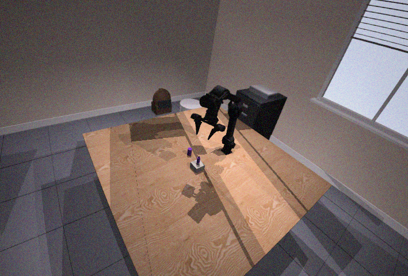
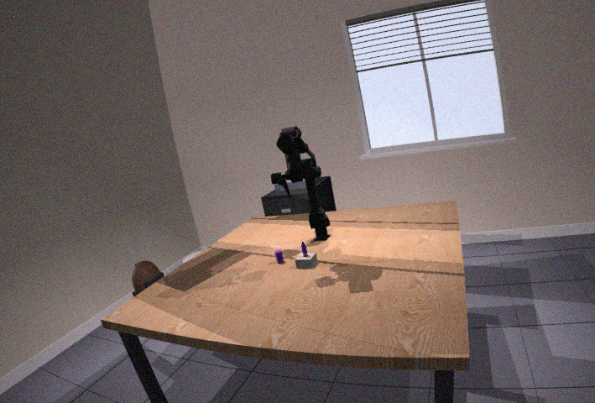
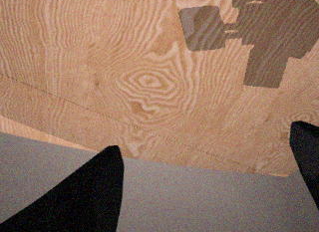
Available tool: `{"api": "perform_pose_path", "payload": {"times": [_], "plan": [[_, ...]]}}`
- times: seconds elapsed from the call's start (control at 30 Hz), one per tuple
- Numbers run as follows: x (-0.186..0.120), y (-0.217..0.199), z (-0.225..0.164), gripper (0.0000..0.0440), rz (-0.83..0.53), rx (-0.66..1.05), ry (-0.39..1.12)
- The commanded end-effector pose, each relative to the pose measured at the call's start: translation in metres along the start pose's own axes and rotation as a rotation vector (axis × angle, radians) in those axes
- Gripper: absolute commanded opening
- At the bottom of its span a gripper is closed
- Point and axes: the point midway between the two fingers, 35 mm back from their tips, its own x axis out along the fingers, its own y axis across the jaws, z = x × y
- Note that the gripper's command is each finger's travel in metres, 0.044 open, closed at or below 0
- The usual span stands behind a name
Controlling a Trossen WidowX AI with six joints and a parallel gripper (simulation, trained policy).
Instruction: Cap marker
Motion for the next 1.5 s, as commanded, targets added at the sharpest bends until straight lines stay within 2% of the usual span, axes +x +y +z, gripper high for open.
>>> {"api": "perform_pose_path", "payload": {"times": [0.0, 1.47], "plan": [[0.002, 0.005, 0.003, 0.0331, -0.004, 0.010, -0.011], [0.036, 0.076, 0.043, 0.0324, 0.033, 0.175, -0.160]]}}
